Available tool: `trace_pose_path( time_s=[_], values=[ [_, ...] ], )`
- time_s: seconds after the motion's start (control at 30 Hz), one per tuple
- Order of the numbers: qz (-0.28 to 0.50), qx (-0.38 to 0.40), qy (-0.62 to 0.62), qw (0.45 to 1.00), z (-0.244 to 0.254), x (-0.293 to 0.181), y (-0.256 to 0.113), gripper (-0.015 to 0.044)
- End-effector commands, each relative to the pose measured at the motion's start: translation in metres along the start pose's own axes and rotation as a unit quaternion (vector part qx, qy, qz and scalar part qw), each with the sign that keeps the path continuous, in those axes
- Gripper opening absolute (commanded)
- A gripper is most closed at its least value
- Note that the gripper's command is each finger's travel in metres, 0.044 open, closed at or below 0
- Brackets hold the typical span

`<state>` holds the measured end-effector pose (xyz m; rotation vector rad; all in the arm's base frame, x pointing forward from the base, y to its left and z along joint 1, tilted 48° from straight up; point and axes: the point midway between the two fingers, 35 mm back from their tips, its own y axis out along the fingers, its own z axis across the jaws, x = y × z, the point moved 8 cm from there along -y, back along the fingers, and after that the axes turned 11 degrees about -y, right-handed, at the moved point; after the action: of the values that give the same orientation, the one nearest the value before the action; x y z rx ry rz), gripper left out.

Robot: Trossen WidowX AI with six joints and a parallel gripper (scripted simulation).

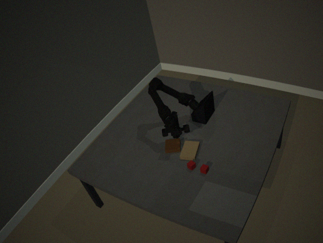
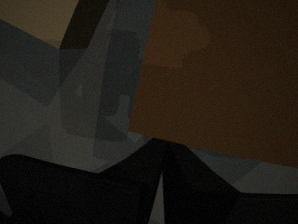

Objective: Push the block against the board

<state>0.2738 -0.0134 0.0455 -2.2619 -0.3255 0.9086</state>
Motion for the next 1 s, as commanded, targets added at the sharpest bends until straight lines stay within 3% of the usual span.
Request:
trace_pose_path(
  time_s=[0.0, 0.37, 0.97],
  values=[
    [0.003, 0.005, 0.001, 1.000, 0.000, 0.006, 0.003, 0.0000],
    [0.002, 0.005, 0.002, 1.000, -0.005, 0.017, 0.003, 0.0000],
    [0.003, 0.005, 0.001, 1.000, -0.002, -0.009, 0.004, 0.0000]
  ],
)
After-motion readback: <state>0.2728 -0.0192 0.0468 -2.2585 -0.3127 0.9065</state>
